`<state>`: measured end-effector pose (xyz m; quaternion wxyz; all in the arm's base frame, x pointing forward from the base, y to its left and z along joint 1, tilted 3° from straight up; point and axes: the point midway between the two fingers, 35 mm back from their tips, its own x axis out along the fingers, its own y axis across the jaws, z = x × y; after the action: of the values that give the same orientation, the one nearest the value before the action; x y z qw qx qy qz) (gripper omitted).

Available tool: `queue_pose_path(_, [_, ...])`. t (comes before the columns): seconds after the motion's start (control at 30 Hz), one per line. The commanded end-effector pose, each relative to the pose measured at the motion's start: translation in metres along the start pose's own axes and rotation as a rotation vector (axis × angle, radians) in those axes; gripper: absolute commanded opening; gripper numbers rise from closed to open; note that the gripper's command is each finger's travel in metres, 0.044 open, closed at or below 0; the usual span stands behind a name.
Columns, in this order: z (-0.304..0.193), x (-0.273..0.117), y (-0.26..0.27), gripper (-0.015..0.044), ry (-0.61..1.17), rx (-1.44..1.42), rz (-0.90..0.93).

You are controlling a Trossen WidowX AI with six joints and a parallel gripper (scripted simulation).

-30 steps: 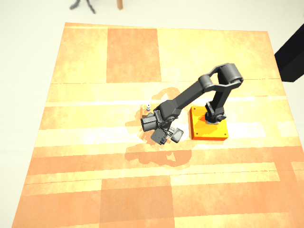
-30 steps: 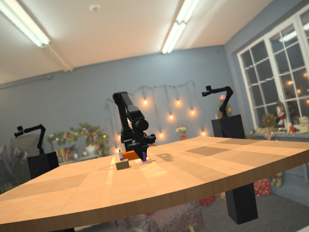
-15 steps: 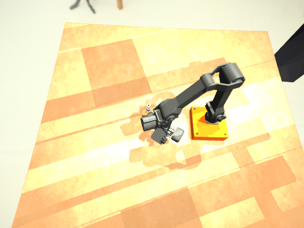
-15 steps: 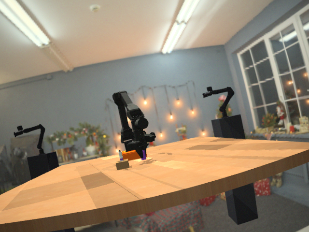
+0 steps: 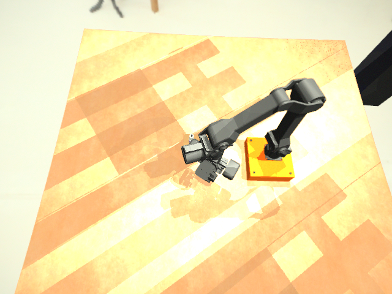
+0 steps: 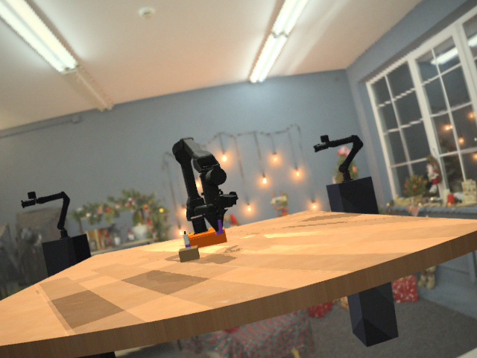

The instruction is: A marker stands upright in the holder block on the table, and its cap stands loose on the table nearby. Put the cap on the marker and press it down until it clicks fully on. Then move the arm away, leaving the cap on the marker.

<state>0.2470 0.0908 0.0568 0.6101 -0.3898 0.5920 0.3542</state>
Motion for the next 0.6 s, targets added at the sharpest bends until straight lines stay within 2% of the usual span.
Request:
queue_pose_path(0.0, [-0.001, -0.005, -0.002, 0.0, 0.003, 0.005, -0.001])
queue_pose_path(0.57, [-0.02, -0.03, -0.057, 0.0, 0.005, 0.005, -0.006])
